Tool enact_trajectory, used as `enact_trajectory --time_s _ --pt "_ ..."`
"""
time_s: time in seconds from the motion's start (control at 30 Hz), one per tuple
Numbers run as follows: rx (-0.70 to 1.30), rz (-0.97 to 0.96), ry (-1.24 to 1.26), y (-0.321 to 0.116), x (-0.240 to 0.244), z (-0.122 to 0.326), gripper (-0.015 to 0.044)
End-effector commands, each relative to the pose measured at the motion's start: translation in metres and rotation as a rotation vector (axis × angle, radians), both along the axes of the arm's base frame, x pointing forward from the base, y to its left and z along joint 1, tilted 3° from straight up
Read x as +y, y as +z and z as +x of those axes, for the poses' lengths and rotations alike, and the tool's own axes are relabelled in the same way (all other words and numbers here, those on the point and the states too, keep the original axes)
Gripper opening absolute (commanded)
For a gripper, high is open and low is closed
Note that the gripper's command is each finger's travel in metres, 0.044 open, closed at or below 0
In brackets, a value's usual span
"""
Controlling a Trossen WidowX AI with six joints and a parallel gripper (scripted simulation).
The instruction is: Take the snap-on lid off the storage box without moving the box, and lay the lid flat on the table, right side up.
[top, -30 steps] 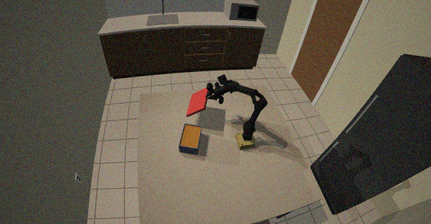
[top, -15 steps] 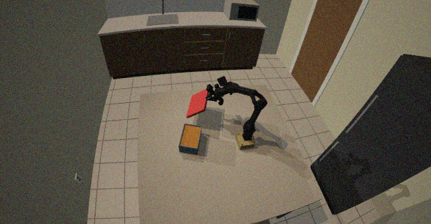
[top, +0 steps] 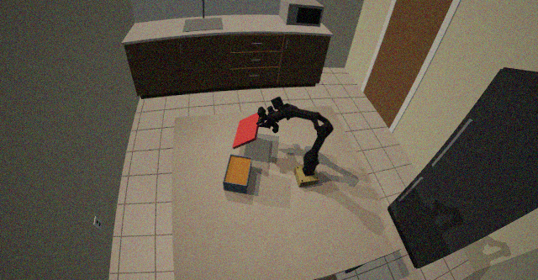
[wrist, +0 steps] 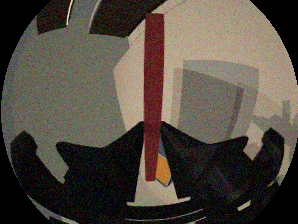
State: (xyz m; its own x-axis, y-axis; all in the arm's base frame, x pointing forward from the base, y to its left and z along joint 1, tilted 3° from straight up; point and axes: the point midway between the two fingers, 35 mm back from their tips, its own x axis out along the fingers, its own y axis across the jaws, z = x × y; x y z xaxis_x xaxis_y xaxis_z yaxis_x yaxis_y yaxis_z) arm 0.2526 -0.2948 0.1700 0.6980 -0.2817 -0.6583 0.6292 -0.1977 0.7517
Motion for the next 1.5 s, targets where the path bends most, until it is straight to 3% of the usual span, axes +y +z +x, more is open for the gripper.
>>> enact_trajectory --time_s 0.0,1.47 --pt "-0.006 -0.004 0.01 -0.003 0.001 0.001 0.0" --pt "-0.006 -0.004 0.01 -0.038 -0.001 0.0 0.0"
